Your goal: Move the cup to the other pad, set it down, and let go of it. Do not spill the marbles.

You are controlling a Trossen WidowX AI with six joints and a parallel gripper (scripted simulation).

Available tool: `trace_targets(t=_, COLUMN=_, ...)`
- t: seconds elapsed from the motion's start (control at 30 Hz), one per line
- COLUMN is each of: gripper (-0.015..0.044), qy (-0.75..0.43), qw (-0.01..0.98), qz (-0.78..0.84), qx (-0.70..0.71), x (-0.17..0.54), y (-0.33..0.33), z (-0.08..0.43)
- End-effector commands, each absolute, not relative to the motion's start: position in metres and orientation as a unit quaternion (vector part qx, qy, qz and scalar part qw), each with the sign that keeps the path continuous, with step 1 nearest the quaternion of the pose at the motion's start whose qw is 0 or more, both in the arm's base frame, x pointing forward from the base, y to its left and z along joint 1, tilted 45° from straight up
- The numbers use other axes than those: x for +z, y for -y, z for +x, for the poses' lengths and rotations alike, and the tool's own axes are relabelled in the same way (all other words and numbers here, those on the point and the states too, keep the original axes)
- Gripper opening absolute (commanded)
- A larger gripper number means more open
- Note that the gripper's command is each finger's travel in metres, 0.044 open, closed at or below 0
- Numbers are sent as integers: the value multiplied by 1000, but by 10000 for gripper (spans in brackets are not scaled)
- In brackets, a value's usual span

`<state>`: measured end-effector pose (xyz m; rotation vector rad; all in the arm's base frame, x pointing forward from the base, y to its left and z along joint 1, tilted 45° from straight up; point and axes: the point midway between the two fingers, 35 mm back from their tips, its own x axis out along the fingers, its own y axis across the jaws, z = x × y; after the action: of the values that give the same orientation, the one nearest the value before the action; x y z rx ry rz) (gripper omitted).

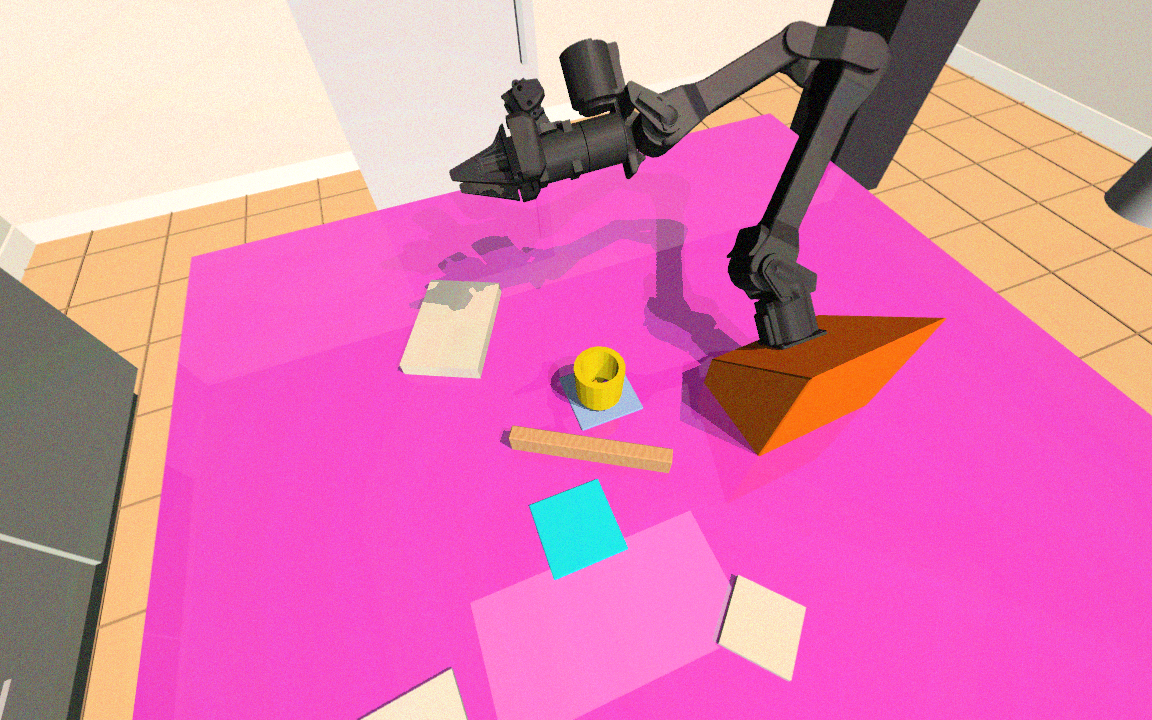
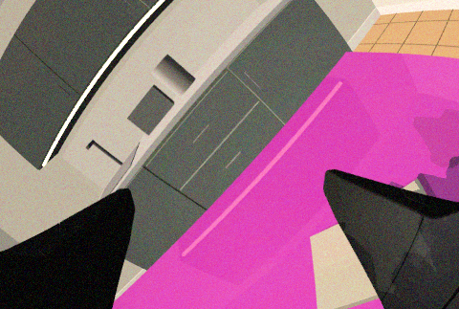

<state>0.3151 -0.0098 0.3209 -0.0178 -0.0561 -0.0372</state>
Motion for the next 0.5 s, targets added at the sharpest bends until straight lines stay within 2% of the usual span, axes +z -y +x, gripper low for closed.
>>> trace_targets(t=0.0, gripper=374, qy=23, qw=1000, qz=-11, qx=-19, x=319, y=9, z=316)
trace_targets(t=0.1, gripper=295, qy=-54, qw=998, qz=-42, qx=-16, x=286, y=3, z=326)
trace_targets(t=0.27, gripper=167, qy=-292, qw=943, qz=-160, qx=-2, x=185, y=-14, z=328)
trace_targets(t=0.47, gripper=167, qy=-520, qw=780, qz=-348, qx=33, x=101, y=-20, z=285)
